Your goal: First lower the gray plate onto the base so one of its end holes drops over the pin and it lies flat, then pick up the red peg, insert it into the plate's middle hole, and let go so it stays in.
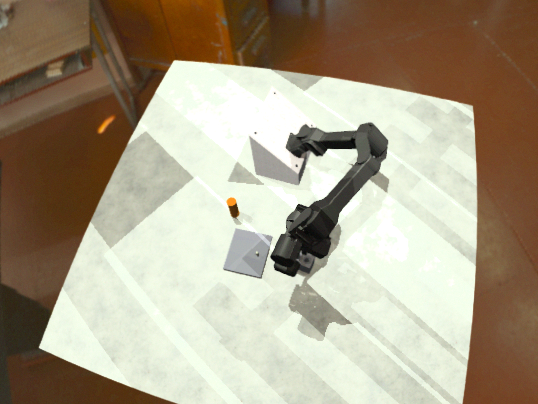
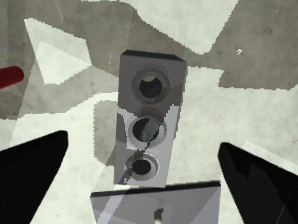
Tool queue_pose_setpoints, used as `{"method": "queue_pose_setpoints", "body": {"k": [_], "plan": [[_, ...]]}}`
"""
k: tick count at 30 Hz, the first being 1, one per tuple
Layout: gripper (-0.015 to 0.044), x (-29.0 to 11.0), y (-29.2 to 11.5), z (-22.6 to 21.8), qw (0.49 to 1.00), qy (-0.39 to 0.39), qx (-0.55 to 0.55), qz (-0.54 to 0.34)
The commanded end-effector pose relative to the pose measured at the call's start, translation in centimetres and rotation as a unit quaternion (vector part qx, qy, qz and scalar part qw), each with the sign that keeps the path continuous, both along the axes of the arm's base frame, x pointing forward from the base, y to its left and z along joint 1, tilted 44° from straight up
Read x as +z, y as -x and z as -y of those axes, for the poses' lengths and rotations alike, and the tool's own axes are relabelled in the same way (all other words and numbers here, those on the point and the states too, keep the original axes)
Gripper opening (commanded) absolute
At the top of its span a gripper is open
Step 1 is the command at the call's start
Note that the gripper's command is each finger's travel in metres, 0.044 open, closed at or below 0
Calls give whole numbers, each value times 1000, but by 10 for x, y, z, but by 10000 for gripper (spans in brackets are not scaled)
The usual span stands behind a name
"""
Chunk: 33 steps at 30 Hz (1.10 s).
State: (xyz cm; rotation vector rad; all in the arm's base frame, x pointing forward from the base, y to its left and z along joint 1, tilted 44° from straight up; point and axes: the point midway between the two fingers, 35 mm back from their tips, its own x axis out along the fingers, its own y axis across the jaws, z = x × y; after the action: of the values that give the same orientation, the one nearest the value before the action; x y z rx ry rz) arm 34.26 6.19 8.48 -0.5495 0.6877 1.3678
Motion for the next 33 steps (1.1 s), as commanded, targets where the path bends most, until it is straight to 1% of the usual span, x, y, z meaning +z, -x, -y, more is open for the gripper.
{"method": "queue_pose_setpoints", "body": {"k": [1,33], "plan": [[440,-5,0,-3,1000,-3,-2,-4],[440,-42,-4,-38,1000,-4,-1,-3]]}}
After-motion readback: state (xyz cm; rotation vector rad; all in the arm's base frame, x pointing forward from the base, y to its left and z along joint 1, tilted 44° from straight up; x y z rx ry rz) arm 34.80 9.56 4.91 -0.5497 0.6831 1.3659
